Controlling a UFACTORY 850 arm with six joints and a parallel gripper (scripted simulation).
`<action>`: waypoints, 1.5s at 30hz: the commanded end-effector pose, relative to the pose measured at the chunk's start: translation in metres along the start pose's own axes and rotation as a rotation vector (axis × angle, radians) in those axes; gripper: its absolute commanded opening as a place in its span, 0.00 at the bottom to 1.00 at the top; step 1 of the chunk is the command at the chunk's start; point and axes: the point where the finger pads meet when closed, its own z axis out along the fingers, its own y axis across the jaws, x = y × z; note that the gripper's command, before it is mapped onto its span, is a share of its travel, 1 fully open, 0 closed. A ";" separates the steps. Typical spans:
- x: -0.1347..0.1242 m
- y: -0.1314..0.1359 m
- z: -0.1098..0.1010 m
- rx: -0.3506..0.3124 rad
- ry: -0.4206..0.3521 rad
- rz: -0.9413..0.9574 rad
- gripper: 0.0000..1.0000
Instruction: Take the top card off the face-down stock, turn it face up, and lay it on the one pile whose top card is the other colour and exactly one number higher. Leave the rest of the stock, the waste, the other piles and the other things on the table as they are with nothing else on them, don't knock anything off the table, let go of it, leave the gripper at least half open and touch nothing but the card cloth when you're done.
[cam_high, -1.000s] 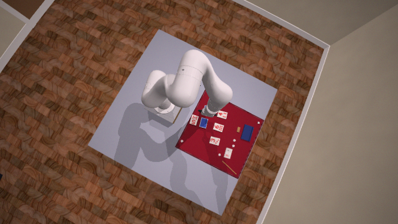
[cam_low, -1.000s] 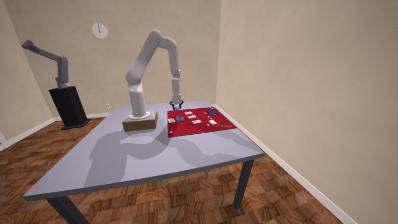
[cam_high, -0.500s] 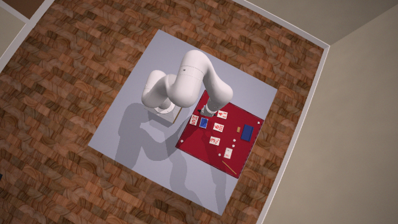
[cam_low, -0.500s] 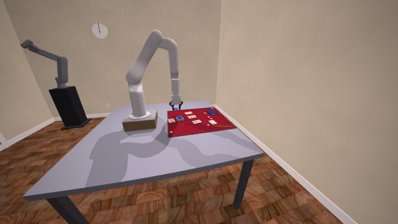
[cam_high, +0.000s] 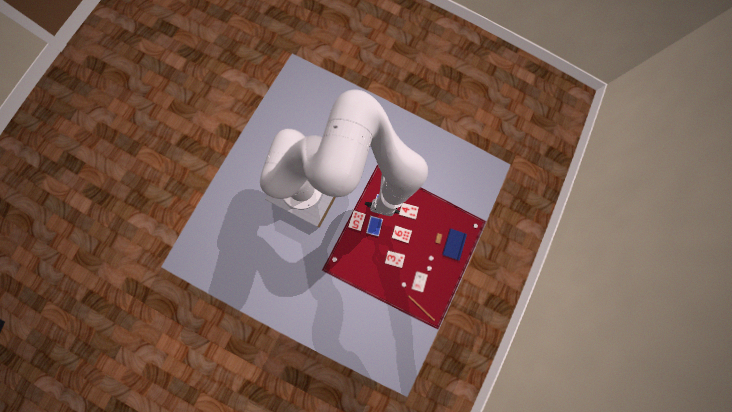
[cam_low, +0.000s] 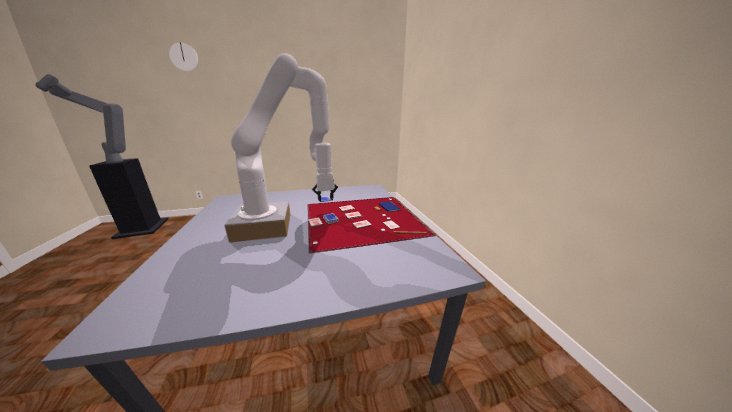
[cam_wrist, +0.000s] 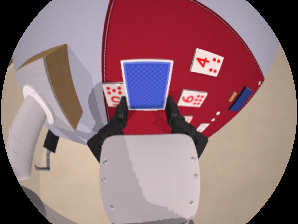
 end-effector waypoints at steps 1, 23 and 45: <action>0.001 0.003 -0.002 -0.006 -0.046 -0.002 0.61; 0.007 0.006 0.000 -0.020 -0.398 0.002 0.61; 0.016 0.007 0.008 -0.019 -1.081 0.009 0.61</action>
